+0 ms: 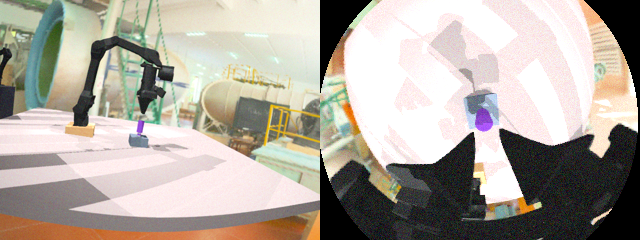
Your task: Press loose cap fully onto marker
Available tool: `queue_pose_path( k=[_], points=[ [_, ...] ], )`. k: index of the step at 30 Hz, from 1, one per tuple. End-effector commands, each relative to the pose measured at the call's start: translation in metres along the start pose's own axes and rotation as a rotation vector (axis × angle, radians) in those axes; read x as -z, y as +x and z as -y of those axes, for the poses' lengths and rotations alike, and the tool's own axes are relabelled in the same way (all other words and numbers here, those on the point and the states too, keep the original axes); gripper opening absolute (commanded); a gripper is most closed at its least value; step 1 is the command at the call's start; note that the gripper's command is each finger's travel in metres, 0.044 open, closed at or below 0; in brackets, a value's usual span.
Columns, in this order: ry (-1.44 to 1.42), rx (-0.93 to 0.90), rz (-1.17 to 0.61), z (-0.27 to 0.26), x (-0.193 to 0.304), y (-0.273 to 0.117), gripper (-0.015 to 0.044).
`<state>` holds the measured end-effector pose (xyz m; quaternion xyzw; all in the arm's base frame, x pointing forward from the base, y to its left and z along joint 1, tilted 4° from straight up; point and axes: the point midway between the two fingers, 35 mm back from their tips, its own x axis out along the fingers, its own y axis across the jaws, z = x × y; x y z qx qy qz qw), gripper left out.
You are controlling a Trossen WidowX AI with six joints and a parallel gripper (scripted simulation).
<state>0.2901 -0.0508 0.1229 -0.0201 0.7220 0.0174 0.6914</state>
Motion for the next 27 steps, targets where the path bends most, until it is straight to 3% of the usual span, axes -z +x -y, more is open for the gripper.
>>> queue_pose_path(
  k=[1, 3, 27],
  points=[
    [-0.019, 0.000, -0.001, 0.000, 0.000, 0.001, 0.0046],
    [-0.019, 0.000, -0.001, 0.000, 0.000, 0.001, 0.0000],
    [-0.019, 0.000, -0.001, 0.000, 0.000, 0.021, 0.0000]
  ],
)
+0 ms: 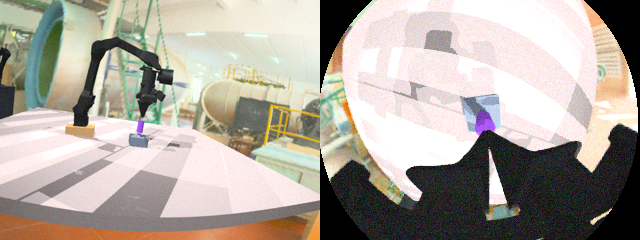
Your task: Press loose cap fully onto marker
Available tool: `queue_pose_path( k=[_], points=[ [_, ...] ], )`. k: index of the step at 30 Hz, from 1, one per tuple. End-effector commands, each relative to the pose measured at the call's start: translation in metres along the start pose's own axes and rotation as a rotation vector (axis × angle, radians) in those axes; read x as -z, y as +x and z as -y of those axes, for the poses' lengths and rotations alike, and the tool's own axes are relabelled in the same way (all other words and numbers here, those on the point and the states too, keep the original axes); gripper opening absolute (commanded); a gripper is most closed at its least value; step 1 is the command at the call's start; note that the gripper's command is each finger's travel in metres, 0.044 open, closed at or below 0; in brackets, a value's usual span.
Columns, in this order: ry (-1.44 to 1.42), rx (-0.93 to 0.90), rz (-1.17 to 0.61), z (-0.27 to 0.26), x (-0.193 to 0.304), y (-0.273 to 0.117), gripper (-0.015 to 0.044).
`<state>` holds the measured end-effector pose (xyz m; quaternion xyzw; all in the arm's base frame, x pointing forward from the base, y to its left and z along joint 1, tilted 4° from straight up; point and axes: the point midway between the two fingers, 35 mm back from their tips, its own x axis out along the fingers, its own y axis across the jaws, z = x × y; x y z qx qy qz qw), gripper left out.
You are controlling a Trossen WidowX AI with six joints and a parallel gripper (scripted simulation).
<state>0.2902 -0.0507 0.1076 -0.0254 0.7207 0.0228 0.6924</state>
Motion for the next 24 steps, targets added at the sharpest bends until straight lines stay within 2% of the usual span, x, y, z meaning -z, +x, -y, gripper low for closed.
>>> queue_pose_path(
  k=[1, 16, 24],
  points=[
    [-0.004, -0.001, -0.004, 0.000, 0.001, 0.007, 0.0000],
    [-0.004, 0.000, -0.004, 0.000, 0.001, 0.027, 0.0000],
    [0.000, 0.002, 0.008, 0.000, -0.003, 0.013, 0.0000]
  ],
)
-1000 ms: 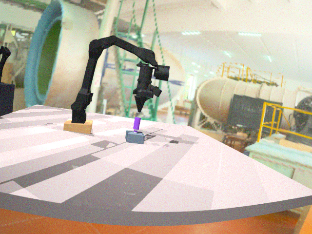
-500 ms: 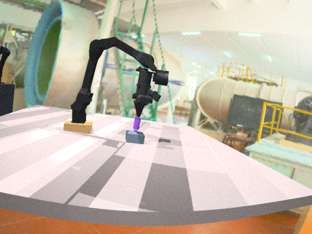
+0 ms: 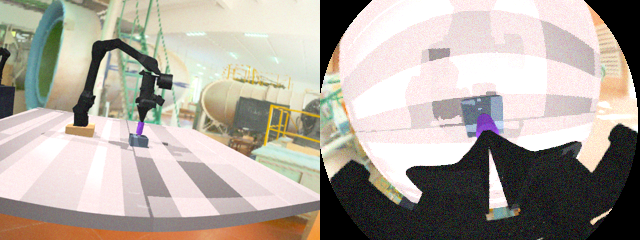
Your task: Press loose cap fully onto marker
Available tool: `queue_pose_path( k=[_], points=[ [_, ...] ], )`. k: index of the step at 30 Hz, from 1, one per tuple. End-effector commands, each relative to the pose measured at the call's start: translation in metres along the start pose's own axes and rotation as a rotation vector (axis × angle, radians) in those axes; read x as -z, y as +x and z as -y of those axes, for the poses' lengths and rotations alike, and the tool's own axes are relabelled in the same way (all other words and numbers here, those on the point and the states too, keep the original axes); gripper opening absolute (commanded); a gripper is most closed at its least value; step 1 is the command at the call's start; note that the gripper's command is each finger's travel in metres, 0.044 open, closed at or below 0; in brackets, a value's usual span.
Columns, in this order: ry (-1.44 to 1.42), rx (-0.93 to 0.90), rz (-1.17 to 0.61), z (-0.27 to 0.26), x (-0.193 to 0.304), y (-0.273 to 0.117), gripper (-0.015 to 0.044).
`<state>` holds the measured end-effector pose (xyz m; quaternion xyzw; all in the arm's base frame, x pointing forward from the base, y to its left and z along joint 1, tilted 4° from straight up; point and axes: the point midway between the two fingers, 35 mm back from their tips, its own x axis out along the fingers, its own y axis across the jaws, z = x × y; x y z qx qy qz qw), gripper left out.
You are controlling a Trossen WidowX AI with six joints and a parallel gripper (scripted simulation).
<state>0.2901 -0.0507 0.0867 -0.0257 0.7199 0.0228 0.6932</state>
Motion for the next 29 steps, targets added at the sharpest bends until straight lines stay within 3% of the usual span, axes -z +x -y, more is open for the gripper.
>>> queue_pose_path(
  k=[1, 6, 10, 26, 29],
  points=[
    [0.000, 0.001, 0.005, 0.001, -0.003, -0.019, 0.0000],
    [0.000, 0.001, 0.004, 0.001, -0.002, -0.080, 0.0000],
    [0.000, 0.001, 0.003, 0.000, -0.001, -0.089, 0.0000],
    [0.000, 0.001, 0.003, 0.000, -0.001, -0.089, 0.0420],
    [0.000, 0.001, 0.003, 0.000, -0.001, -0.089, 0.0440]
  ],
)
